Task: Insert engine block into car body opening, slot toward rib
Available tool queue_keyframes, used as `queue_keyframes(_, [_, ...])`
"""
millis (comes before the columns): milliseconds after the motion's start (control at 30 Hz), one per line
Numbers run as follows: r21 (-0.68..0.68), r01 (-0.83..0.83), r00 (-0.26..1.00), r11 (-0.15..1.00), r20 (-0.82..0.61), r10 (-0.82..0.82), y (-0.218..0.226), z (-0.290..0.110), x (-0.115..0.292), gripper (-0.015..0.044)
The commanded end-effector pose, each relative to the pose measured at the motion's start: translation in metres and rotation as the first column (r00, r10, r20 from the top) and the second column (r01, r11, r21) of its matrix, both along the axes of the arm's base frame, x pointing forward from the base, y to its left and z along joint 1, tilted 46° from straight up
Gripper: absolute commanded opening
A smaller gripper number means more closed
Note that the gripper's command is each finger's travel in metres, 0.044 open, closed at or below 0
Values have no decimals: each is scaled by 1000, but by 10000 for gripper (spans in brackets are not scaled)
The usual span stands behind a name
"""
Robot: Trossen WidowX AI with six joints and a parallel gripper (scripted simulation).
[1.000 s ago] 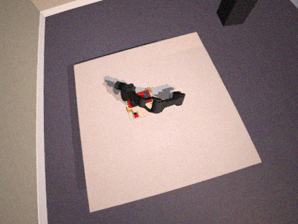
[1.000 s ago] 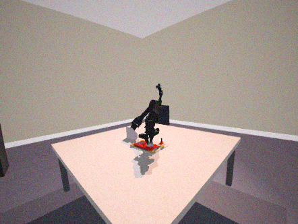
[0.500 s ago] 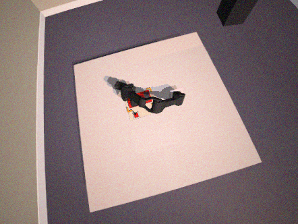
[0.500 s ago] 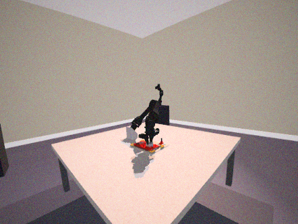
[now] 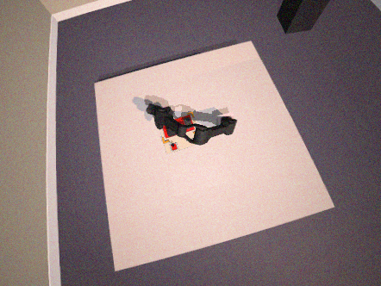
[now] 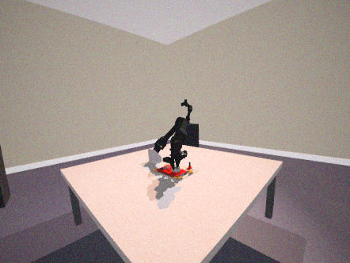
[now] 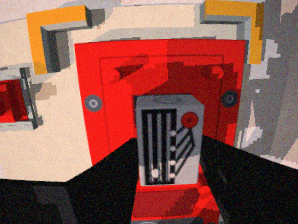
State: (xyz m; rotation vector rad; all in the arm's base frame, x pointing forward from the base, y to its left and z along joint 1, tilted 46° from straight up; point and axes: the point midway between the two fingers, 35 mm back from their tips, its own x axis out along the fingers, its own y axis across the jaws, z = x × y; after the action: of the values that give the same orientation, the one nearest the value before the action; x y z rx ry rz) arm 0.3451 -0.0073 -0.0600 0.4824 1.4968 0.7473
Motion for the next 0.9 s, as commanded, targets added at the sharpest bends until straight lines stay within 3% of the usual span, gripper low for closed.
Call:
queue_keyframes(0, [1, 3, 1000, 1000, -3, -3, 1, -1, 0, 158])
queue_keyframes(500, [1, 3, 1000, 1000, -3, -3, 1, -1, 0, 158])
queue_keyframes(867, [0, 0, 1000, 1000, 0, 0, 0, 0, 0, 440])
